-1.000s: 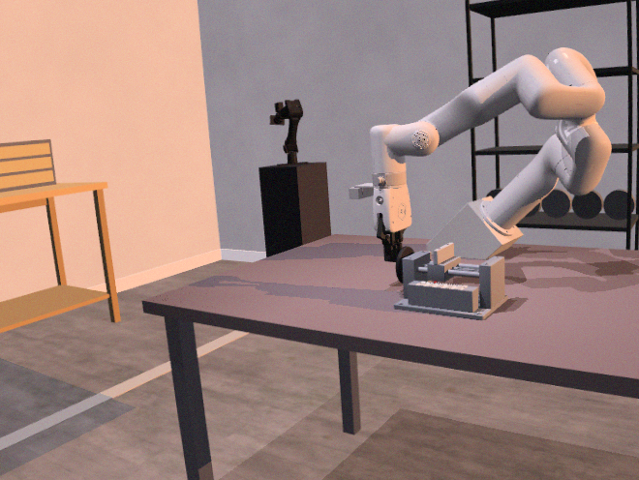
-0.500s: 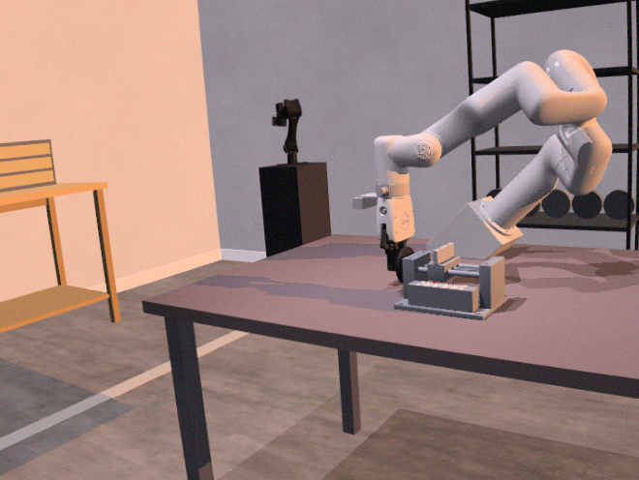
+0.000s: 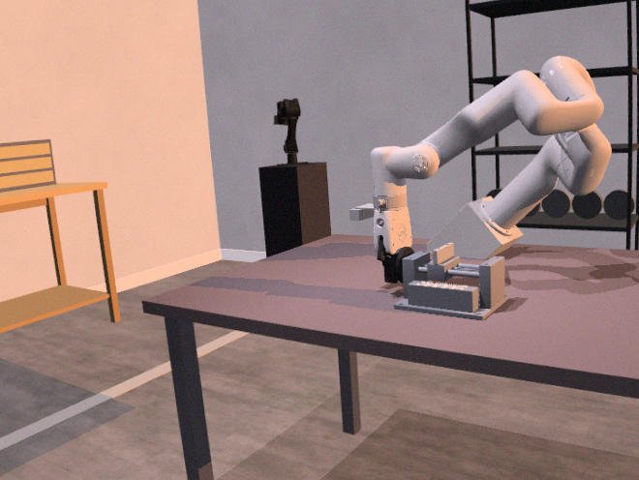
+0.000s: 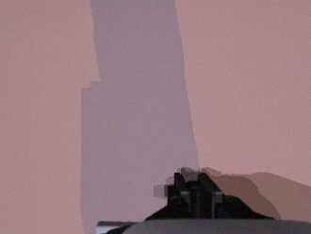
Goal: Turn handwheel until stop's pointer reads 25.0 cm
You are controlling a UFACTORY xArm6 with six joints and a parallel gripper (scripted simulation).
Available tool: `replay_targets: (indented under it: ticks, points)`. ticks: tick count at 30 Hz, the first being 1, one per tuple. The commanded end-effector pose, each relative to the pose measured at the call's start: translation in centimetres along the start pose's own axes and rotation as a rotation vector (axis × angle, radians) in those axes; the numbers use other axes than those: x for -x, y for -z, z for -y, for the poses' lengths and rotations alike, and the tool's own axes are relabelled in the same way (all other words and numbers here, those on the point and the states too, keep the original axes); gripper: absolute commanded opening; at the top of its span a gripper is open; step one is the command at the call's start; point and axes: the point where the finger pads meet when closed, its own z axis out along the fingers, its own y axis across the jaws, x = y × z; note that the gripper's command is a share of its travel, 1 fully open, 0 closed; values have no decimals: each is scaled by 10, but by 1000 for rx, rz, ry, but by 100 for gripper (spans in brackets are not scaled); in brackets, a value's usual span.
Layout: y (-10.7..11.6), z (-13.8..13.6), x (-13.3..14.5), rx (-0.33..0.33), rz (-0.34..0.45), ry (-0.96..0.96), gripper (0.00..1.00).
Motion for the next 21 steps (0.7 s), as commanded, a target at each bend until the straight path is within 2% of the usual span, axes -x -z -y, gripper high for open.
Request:
replay_targets:
  ticks: [1,21]
  points:
    - [-2,9,0,-2,-1,1,6]
    - [6,33,0,-2,-1,1,6]
